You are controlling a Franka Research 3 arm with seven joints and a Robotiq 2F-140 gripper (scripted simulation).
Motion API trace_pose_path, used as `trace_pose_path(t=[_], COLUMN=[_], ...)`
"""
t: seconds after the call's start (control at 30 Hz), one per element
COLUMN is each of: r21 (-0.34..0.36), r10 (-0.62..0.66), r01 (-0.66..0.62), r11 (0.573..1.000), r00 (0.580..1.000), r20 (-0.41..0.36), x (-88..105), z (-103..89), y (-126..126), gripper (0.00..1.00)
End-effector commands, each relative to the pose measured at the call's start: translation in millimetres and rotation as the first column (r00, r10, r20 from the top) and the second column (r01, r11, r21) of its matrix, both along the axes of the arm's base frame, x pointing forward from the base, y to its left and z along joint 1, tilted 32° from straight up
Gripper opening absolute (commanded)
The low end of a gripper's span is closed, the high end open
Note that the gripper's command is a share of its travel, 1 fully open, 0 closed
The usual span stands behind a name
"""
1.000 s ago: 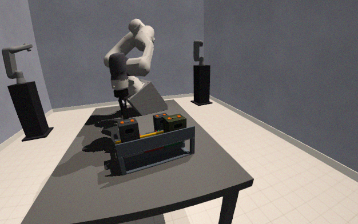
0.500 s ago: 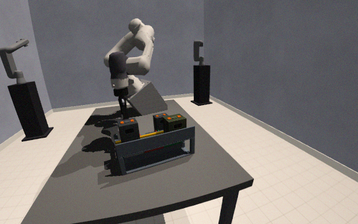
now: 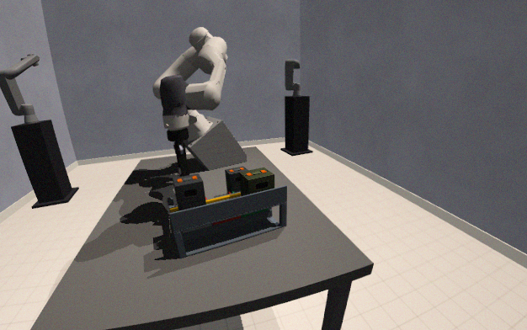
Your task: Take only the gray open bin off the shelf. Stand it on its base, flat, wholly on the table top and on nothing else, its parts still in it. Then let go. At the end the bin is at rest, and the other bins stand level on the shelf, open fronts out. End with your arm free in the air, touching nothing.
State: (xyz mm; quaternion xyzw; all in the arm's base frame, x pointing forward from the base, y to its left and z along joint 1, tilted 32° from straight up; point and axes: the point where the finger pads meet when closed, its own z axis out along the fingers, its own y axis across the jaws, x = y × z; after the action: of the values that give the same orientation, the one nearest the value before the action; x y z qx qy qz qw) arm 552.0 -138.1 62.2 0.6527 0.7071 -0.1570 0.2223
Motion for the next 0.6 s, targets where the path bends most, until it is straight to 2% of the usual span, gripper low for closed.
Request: trace_pose_path(t=[0.0, 0.57], r21=[0.0, 0.0], r10=[0.0, 0.0], r01=[0.0, 0.0], r11=[1.0, 1.0], r00=[1.0, 1.0], r20=[-0.004, -0.004], x=[-1.4, -1.9], z=[0.7, 1.9], y=[0.0, 0.6], gripper=[0.57, 0.57])
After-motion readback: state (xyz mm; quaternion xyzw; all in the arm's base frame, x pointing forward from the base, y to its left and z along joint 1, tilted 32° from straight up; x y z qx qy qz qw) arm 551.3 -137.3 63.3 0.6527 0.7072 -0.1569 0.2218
